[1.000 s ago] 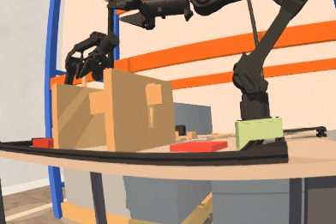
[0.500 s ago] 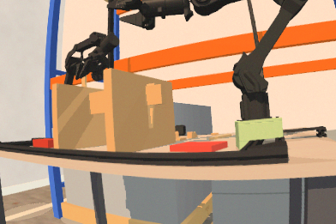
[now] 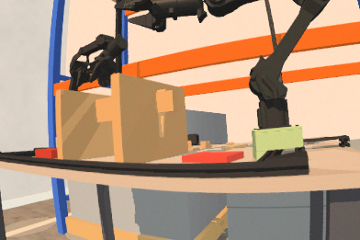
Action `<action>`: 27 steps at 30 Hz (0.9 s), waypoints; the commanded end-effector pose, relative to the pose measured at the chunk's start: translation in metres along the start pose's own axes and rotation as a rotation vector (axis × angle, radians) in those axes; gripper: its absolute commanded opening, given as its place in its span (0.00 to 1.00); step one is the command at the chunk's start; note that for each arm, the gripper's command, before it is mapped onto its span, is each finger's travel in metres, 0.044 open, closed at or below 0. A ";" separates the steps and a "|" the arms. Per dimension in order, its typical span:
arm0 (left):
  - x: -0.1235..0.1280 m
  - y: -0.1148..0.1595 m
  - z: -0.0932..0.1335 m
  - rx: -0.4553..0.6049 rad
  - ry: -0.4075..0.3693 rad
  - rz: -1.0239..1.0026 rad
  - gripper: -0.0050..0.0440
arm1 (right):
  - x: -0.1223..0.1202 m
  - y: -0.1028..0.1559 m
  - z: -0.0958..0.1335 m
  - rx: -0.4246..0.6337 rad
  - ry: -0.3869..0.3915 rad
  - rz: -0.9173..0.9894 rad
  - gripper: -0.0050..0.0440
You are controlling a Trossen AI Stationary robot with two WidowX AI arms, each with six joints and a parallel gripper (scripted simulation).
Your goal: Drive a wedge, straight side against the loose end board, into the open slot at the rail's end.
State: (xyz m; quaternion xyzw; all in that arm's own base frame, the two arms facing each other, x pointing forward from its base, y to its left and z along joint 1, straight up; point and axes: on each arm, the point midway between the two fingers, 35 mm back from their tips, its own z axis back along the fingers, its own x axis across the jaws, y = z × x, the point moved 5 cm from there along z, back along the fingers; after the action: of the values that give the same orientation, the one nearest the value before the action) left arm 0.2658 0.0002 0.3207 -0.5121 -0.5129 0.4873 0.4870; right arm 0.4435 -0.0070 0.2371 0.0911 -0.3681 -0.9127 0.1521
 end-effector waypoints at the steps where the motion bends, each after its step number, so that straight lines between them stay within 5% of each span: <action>1: 0.000 0.000 0.000 -0.001 0.000 0.000 1.00 | 0.000 0.000 0.000 0.000 0.000 0.000 0.93; 5: 0.000 0.000 0.000 -0.001 0.000 0.000 1.00 | 0.002 0.002 0.003 0.001 -0.003 0.003 1.00; 8: 0.000 0.000 0.000 -0.001 0.000 0.000 1.00 | 0.032 0.025 0.037 0.009 -0.043 0.028 1.00; 10: 0.000 0.000 0.000 -0.001 0.000 0.000 1.00 | 0.036 0.028 0.040 0.009 -0.047 0.030 1.00; 11: 0.000 0.000 0.000 -0.001 0.000 0.000 1.00 | 0.023 0.009 0.015 -0.021 -0.063 0.036 0.95; 15: 0.000 0.000 0.000 -0.001 0.000 0.000 1.00 | 0.024 0.014 0.015 -0.097 -0.042 -0.128 0.85; 18: 0.000 0.000 0.000 -0.001 0.000 0.000 1.00 | 0.028 0.029 0.017 -0.282 -0.009 -0.480 0.71; 27: 0.000 0.000 0.000 -0.001 0.000 0.000 1.00 | 0.034 0.060 0.032 -0.651 -0.033 -1.136 0.27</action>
State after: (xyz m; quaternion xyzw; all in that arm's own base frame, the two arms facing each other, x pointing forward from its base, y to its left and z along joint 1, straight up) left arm 0.2658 0.0003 0.3207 -0.5120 -0.5130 0.4874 0.4869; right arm 0.4189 -0.0362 0.2774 0.1834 -0.0529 -0.9477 -0.2558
